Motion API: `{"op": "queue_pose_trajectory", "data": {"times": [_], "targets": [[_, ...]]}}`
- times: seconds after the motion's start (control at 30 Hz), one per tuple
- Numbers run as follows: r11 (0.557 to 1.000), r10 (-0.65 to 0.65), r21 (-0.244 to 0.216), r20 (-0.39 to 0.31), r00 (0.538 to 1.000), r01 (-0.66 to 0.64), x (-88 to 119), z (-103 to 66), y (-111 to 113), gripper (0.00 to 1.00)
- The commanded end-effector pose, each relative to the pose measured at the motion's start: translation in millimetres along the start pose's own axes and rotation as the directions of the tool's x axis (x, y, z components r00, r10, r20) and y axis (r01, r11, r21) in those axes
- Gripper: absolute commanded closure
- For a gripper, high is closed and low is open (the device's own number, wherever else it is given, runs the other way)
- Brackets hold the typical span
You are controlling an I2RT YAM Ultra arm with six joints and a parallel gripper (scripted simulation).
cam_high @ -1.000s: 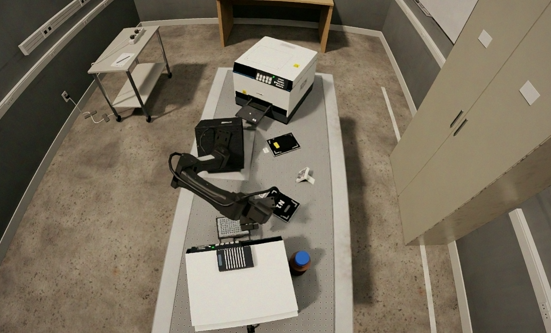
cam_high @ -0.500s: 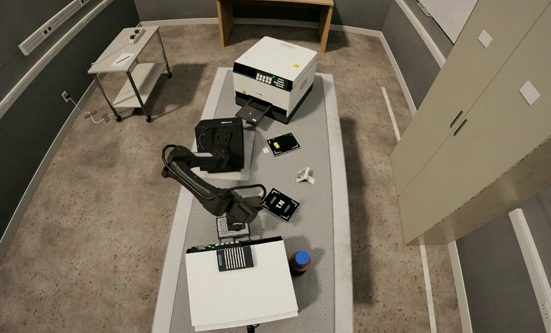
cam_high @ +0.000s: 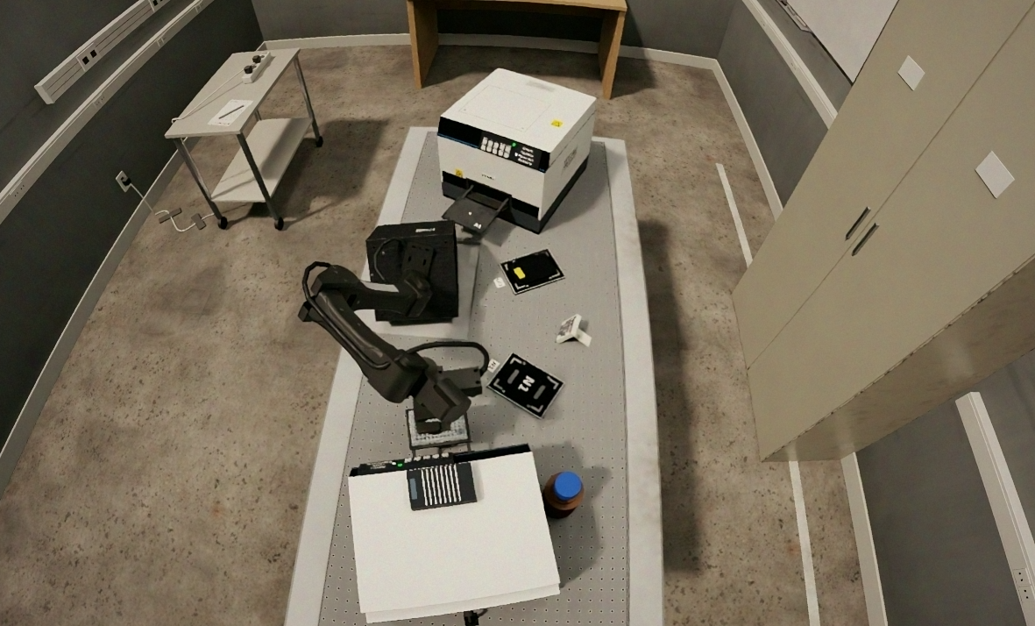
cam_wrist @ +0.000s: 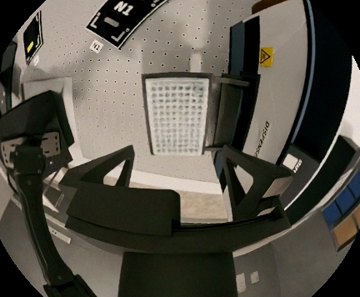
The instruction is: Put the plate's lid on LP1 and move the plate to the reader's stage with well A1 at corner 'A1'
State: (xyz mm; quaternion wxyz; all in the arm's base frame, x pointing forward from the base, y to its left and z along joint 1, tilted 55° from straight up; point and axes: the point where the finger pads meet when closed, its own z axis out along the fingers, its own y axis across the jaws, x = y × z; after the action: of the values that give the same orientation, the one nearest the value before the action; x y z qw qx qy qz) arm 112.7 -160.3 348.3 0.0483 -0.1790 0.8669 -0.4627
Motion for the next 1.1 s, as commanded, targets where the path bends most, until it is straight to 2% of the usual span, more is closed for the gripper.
{"op": "queue_pose_trajectory", "data": {"times": [0.0,0.03,0.07,0.1,1.07], "targets": [[1.0,0.002,-0.003,0.016,1.0,-0.002,0.8,-3.2,-0.2,0.0],[1.0,0.002,-0.003,0.016,1.0,-0.002,0.8,-3.2,-0.3,0.0],[0.999,0.031,0.021,0.034,0.999,-0.031,4.2,-7.8,-5.7,0.0],[1.0,0.007,-0.002,0.019,1.0,-0.007,2.3,0.4,2.9,0.0],[1.0,0.005,0.004,0.019,1.0,-0.005,1.6,34.2,2.4,0.0]]}}
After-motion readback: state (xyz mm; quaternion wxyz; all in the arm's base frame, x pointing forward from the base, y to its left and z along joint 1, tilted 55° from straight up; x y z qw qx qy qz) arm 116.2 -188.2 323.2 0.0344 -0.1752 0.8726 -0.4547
